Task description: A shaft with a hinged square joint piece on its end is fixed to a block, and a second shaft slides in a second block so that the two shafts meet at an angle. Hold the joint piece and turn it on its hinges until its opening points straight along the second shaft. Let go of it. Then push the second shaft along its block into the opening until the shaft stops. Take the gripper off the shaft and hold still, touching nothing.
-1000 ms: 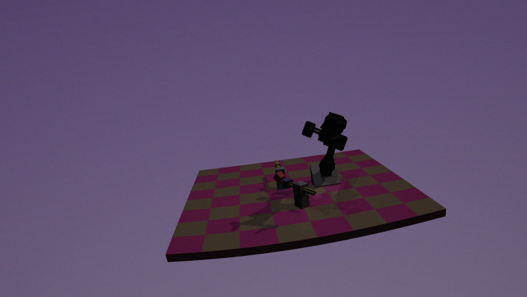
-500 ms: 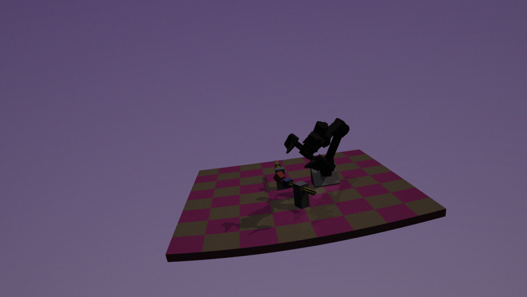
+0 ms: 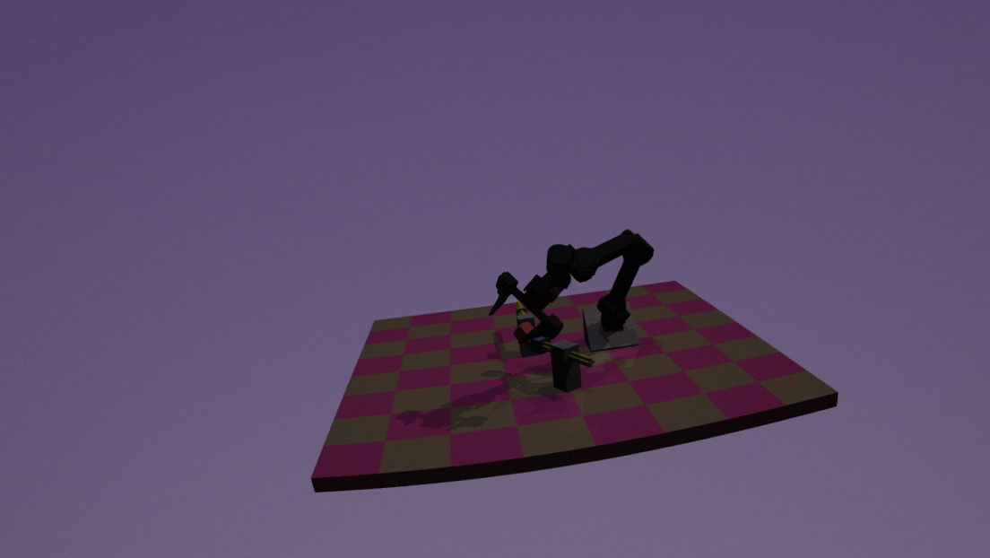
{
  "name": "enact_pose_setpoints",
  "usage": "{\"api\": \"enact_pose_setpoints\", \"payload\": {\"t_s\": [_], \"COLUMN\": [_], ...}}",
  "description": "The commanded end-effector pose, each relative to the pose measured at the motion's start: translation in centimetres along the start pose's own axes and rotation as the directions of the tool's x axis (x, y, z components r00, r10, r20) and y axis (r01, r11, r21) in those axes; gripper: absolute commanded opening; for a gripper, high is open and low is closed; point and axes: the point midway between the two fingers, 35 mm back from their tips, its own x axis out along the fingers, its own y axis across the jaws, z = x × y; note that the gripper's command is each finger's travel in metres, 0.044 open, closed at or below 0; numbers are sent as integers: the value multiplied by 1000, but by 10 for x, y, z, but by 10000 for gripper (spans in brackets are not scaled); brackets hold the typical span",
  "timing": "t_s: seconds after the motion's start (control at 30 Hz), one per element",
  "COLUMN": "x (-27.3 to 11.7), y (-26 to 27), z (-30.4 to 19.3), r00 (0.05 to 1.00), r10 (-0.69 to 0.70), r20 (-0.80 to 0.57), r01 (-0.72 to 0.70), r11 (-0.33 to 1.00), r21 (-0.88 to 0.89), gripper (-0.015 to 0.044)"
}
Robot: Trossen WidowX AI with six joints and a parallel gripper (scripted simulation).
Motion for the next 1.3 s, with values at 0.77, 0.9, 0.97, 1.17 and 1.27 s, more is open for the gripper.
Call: {"api": "enact_pose_setpoints", "payload": {"t_s": [0.77,0.9,0.97,1.17,1.27], "x": [-42,-61,-72,-104,-120], "y": [-110,-121,-125,-136,-141], "z": [-227,-250,-260,-285,-294], "r00": [705,647,621,558,537], "r10": [134,187,217,311,354], "r20": [-697,-739,-754,-770,-765], "r01": [117,164,191,279,325], "r11": [947,912,890,803,750], "r21": [300,375,413,527,576], "gripper": [440,440,440,440,440]}}
